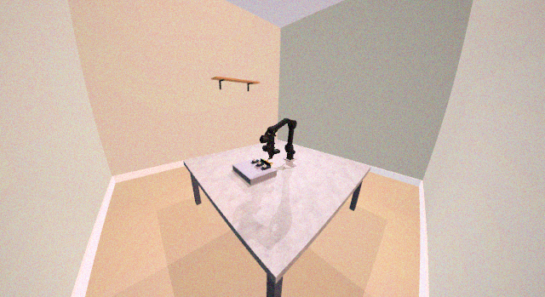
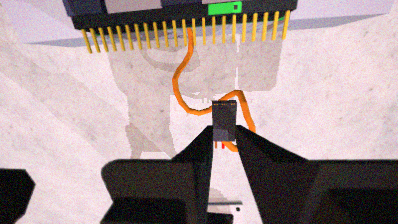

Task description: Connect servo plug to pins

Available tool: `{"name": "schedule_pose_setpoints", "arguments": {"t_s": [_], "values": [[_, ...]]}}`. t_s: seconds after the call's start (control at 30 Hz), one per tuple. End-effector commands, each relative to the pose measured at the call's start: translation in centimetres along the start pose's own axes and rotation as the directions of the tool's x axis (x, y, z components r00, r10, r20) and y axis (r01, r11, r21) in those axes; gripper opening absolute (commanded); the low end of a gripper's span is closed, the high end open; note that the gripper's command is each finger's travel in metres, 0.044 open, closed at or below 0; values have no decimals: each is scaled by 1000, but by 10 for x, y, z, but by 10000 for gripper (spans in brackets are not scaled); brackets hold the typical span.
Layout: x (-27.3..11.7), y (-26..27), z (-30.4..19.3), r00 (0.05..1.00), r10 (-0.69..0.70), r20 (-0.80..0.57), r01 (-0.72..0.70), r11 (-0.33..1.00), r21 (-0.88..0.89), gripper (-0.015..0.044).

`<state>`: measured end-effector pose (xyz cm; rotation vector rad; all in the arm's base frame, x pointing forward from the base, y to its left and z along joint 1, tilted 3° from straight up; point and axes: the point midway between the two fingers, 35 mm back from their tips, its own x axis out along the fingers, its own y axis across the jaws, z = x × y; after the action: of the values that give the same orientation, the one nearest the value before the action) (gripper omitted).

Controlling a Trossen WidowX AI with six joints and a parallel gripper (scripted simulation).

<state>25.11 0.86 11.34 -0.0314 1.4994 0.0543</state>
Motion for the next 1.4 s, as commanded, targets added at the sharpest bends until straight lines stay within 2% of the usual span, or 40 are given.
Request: {"name": "schedule_pose_setpoints", "arguments": {"t_s": [0.0, 0.3, 1.37], "values": [[2, 1, 4, 1000, 4, 1, -4, 1000, -5, 0], [-2, 0, 34, 1000, 4, 4, -4, 1000, -5, 0], [-2, 1, 54, 1000, 4, 6, -4, 1000, -5, 0]]}}
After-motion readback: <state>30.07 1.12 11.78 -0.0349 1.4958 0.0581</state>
